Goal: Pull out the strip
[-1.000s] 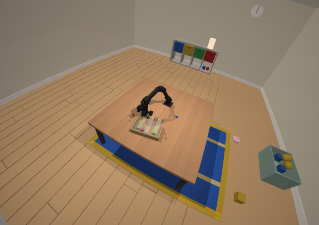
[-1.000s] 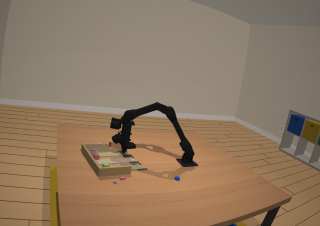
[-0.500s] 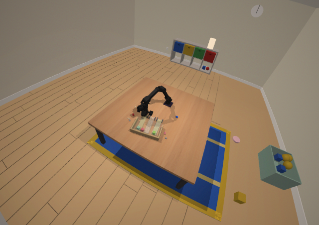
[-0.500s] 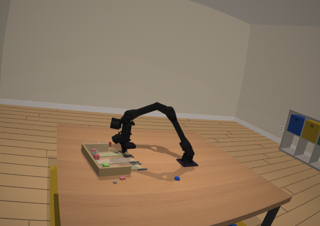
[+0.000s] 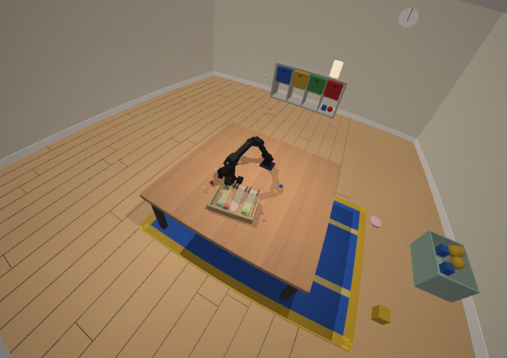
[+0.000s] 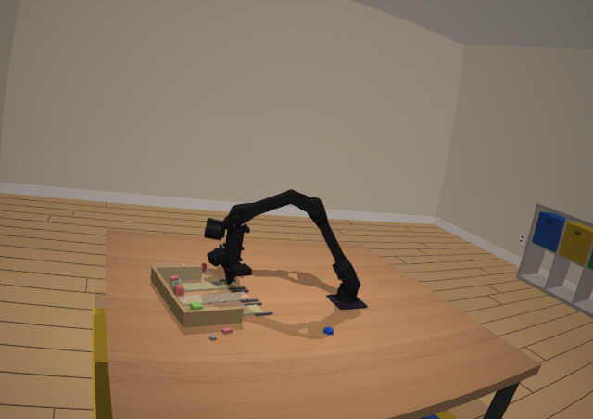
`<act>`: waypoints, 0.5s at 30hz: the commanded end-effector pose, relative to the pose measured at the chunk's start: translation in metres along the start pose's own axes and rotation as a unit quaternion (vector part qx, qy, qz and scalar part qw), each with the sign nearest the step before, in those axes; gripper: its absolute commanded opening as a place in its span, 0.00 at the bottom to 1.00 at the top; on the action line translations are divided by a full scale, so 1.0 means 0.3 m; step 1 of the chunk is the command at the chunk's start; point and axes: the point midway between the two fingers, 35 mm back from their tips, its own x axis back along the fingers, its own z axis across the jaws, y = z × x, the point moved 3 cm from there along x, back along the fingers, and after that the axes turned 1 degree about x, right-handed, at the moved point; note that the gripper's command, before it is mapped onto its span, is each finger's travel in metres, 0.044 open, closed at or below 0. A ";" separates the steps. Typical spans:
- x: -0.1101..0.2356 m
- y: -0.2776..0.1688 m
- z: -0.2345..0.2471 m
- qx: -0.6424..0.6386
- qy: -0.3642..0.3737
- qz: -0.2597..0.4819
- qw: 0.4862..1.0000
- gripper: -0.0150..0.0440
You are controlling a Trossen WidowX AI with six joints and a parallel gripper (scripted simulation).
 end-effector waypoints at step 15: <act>-0.009 0.000 -0.002 0.002 -0.002 0.000 1.000 0.25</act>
